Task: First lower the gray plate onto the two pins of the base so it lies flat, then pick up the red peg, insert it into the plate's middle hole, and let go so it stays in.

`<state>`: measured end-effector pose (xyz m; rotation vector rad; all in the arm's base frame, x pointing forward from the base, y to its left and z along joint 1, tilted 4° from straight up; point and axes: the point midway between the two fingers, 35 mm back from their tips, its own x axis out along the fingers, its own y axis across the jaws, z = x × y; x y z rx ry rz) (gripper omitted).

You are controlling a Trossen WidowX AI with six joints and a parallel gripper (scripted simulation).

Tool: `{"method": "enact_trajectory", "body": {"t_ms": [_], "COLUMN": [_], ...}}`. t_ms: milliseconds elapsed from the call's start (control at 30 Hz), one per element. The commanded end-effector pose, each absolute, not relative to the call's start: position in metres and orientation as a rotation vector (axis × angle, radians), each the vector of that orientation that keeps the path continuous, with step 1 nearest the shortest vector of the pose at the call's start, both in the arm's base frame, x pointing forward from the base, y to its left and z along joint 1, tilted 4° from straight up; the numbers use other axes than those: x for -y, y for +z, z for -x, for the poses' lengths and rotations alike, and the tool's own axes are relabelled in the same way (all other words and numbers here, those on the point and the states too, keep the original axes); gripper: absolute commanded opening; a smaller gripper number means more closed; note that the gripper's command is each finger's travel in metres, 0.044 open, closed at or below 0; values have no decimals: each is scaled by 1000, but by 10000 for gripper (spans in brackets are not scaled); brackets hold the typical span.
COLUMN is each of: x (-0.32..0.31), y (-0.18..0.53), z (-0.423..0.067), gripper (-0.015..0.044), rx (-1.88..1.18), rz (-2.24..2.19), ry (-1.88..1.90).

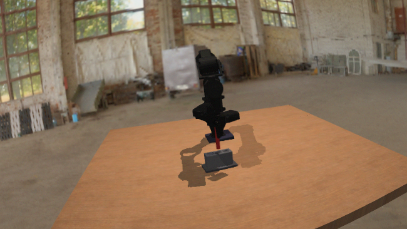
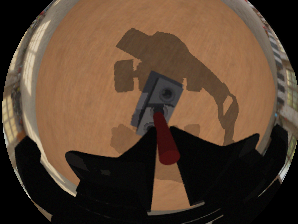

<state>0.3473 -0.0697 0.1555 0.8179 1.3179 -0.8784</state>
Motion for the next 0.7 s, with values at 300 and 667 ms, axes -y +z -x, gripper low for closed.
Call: {"method": "enact_trajectory", "body": {"t_ms": [300,667], "x": [71,72], "y": [146,139], "z": [-347,-347], "gripper": [0,0], "rx": [-1320,-1320], "rz": [-816,-816], "ry": [-879,-880]}}
